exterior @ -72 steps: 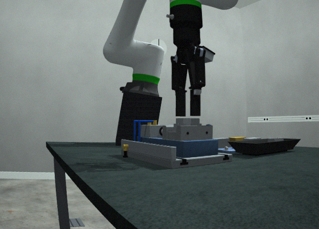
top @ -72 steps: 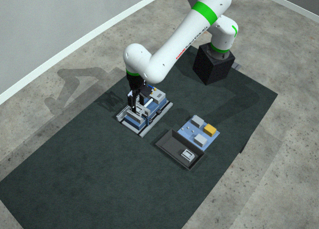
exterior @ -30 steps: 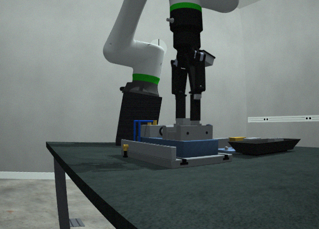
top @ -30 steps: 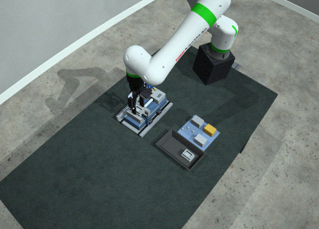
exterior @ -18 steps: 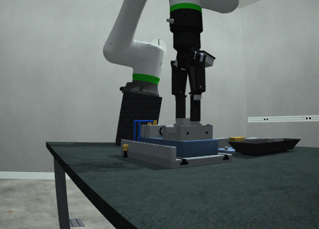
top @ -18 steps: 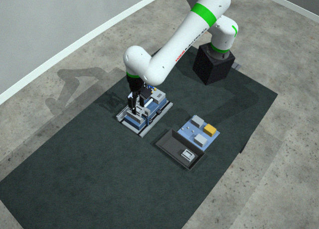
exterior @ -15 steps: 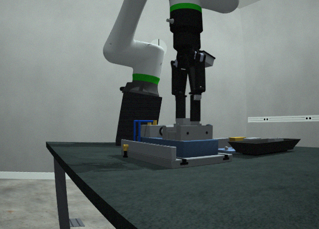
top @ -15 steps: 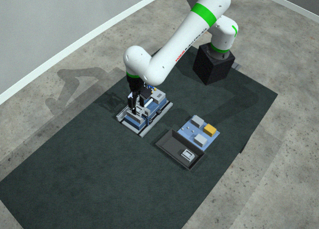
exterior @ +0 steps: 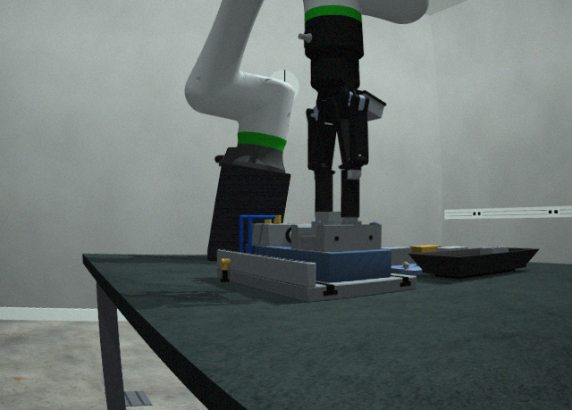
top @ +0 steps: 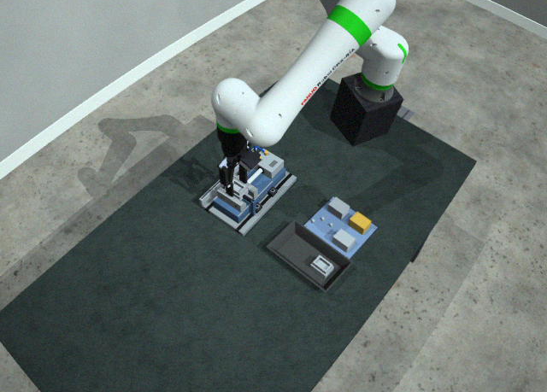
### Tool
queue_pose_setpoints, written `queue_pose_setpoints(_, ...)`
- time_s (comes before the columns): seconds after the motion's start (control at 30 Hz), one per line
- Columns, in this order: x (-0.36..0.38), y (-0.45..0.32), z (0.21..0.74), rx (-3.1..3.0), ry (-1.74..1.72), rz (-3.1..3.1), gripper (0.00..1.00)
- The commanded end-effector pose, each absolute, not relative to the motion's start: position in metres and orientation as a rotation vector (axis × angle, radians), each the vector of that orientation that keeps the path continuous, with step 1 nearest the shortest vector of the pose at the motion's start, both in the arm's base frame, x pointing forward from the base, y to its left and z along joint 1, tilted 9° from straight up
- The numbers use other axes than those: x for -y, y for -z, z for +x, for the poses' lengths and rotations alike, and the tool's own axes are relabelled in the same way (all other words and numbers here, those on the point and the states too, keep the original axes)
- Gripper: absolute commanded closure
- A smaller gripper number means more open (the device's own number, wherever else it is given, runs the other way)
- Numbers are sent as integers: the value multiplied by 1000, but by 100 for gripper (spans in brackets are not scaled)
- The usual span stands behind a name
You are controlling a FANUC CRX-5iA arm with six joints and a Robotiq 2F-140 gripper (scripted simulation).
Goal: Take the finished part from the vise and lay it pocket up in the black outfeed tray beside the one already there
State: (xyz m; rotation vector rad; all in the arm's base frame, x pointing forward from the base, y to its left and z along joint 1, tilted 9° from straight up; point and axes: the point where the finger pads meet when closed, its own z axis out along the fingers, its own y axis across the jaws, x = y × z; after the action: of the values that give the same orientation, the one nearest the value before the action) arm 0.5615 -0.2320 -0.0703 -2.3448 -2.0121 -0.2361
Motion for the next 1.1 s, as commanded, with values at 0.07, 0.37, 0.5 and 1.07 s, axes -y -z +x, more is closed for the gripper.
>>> queue_pose_setpoints(0.07,233,69,562,2014,237,-2346,54)
queue_pose_setpoints(0.37,233,69,562,2014,237,-2346,54)
queue_pose_setpoints(0.5,233,69,562,2014,237,-2346,54)
queue_pose_setpoints(1.07,233,69,562,2014,237,-2346,90)
